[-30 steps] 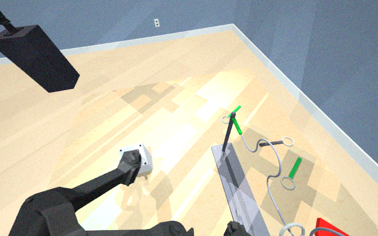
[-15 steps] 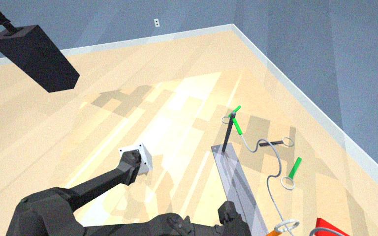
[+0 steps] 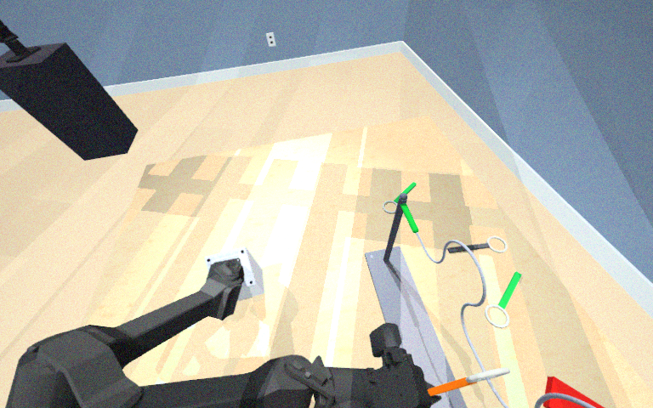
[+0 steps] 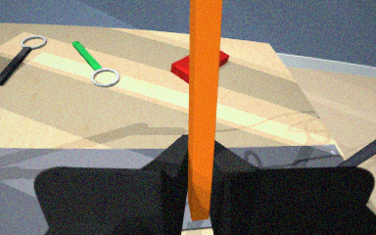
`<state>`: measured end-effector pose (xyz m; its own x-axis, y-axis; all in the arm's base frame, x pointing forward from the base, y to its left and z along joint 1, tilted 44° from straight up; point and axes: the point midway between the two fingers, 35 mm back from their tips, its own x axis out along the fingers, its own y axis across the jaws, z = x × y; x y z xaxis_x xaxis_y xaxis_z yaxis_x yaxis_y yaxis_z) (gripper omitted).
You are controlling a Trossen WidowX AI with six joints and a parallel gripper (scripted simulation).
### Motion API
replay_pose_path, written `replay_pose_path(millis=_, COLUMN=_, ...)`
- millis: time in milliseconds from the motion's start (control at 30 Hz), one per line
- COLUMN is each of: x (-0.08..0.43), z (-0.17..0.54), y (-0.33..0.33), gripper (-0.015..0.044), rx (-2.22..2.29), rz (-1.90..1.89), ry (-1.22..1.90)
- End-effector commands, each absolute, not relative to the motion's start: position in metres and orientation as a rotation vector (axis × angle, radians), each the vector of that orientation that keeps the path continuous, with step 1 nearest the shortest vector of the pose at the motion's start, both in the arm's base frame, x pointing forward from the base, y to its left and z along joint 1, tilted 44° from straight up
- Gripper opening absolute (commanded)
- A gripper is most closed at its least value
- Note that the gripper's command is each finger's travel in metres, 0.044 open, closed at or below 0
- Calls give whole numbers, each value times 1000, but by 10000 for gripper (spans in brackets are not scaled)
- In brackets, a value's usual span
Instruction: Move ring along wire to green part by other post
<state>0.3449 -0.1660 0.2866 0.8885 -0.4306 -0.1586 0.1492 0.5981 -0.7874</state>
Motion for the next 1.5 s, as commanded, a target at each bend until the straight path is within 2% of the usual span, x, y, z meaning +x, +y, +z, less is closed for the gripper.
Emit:
replay_pose_path(millis=0, x=344, z=278, y=-161, gripper=-150, rx=-829, rz=-335, ry=364)
replay_pose_path(millis=867, x=345, z=251, y=-134, gripper=-150, rx=-720, rz=-302, ry=378)
replay_pose_path(millis=1467, x=346, z=225, y=-98, gripper=-150, rx=-475, rz=-230, ry=407)
